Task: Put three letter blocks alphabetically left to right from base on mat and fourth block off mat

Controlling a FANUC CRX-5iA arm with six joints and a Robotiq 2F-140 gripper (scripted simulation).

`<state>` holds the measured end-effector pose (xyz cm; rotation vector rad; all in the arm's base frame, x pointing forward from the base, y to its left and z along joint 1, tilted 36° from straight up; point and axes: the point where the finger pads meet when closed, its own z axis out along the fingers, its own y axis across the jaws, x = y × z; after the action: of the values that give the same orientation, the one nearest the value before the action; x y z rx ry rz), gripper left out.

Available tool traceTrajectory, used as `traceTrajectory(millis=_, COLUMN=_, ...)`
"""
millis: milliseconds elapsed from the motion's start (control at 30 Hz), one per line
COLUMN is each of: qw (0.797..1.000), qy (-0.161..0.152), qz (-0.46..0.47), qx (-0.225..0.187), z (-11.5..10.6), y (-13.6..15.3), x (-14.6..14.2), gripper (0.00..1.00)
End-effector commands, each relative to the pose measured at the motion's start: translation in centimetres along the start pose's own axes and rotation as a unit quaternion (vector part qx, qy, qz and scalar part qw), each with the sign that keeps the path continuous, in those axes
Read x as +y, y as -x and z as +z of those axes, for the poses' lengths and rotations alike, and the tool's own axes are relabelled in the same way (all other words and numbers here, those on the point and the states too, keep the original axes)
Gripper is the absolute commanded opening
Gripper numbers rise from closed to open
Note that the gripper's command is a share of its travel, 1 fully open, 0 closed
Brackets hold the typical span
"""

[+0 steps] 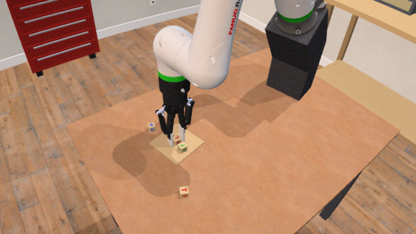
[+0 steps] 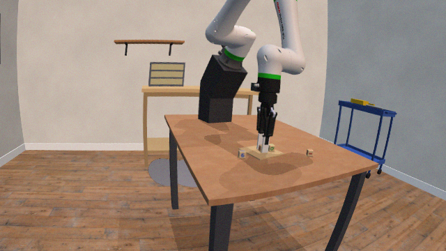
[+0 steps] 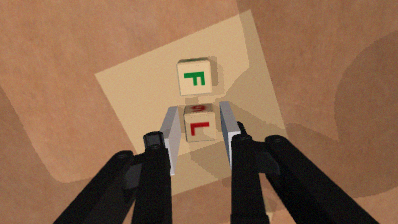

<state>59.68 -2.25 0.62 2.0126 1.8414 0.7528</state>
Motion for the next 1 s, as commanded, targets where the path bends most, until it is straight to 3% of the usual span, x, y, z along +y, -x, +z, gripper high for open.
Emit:
traceTrajectory(millis=0, qw=1.000, qy=0.000, qz=0.000, qx=0.000, z=0.0, y=0.0, x=0.0, gripper=0.25)
traceTrajectory(millis=300, qw=1.000, qy=0.000, qz=0.000, qx=0.000, z=-0.1, y=0.0, x=0.0, gripper=0.25)
traceTrajectory(millis=567, qw=1.000, qy=0.000, qz=0.000, qx=0.000, z=-1.5, y=0.0, x=0.0, gripper=0.25)
traceTrajectory(millis=967, qw=1.000, qy=0.000, qz=0.000, qx=0.000, z=-7.5, y=0.0, x=0.0, gripper=0.25)
